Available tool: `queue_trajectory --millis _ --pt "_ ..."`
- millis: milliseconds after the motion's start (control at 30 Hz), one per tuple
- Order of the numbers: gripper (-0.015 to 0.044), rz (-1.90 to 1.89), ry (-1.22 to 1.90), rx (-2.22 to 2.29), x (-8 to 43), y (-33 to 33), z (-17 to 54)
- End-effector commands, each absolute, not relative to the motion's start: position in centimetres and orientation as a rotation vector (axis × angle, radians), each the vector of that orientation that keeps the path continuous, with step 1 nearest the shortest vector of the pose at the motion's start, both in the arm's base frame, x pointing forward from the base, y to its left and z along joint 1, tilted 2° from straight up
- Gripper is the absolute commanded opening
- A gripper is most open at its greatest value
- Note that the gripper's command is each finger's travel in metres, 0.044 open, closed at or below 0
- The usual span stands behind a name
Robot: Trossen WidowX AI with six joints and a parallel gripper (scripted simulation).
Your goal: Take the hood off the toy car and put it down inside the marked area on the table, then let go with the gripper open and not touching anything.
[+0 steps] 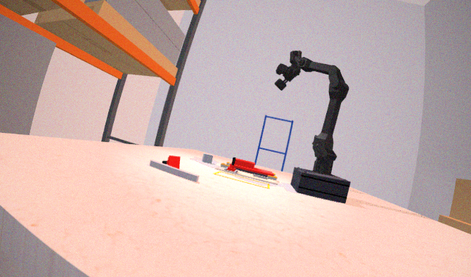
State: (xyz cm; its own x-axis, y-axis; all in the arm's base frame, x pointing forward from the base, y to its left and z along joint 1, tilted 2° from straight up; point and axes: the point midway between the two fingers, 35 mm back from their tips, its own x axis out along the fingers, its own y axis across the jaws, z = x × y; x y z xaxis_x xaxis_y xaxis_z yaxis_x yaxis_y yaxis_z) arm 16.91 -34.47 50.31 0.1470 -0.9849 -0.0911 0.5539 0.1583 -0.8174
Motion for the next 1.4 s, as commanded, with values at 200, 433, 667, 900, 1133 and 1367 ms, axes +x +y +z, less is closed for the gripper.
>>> queue_trajectory --millis 200,433,667,900,1133,1367 --pt "0.044 -0.966 0.839 -0.602 24.2 -34.5 41.2" --pt "0.044 -0.773 0.917 -0.502 28.4 -32.8 34.7" --pt "0.044 -0.587 1.01 -0.39 31.8 -29.8 28.2" --pt "0.044 -0.411 1.12 -0.27 33.9 -25.7 21.8" --pt "0.044 -0.249 1.251 -0.142 34.6 -20.7 15.7" --pt "0.044 -0.11 1.403 -0.014 33.8 -15.4 10.5"
